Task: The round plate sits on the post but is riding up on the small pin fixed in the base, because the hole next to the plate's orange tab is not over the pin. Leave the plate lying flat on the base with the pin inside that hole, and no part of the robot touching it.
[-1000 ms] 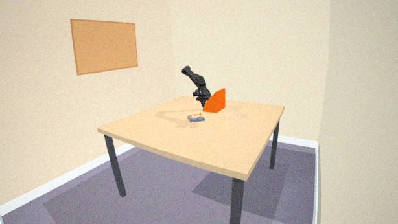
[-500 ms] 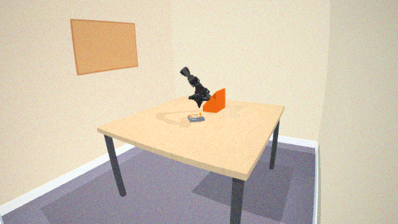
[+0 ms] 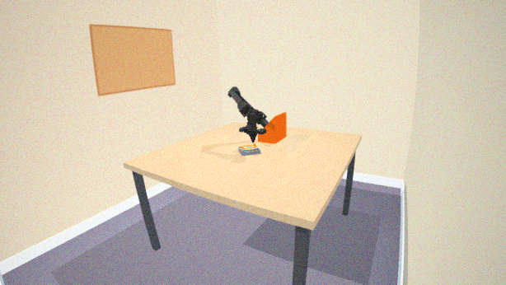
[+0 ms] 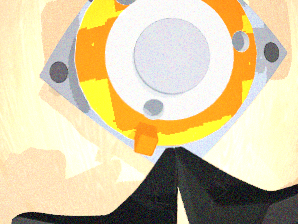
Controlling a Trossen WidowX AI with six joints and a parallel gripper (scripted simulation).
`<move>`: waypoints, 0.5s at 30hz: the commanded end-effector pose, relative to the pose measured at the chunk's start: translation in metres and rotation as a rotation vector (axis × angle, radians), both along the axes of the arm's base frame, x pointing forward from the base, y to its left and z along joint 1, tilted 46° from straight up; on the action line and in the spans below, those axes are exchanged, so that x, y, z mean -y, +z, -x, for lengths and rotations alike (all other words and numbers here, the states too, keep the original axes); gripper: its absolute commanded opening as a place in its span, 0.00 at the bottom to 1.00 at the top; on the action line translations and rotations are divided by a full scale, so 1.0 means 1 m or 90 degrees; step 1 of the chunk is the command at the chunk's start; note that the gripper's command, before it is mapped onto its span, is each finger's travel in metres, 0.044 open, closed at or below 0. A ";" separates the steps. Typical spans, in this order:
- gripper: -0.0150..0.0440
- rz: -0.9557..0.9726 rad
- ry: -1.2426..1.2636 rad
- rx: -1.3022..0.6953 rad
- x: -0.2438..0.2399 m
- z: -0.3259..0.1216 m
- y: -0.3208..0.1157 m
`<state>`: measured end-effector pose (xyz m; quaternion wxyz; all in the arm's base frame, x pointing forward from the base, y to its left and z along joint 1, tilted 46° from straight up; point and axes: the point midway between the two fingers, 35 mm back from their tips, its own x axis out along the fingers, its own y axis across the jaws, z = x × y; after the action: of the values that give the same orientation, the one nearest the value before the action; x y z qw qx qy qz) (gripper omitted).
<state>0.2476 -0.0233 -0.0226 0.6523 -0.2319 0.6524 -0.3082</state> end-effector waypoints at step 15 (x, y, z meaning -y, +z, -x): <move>0.25 0.005 0.002 -0.008 -0.001 0.001 -0.016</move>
<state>0.2441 -0.0243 -0.0349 0.6472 -0.2404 0.6551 -0.3069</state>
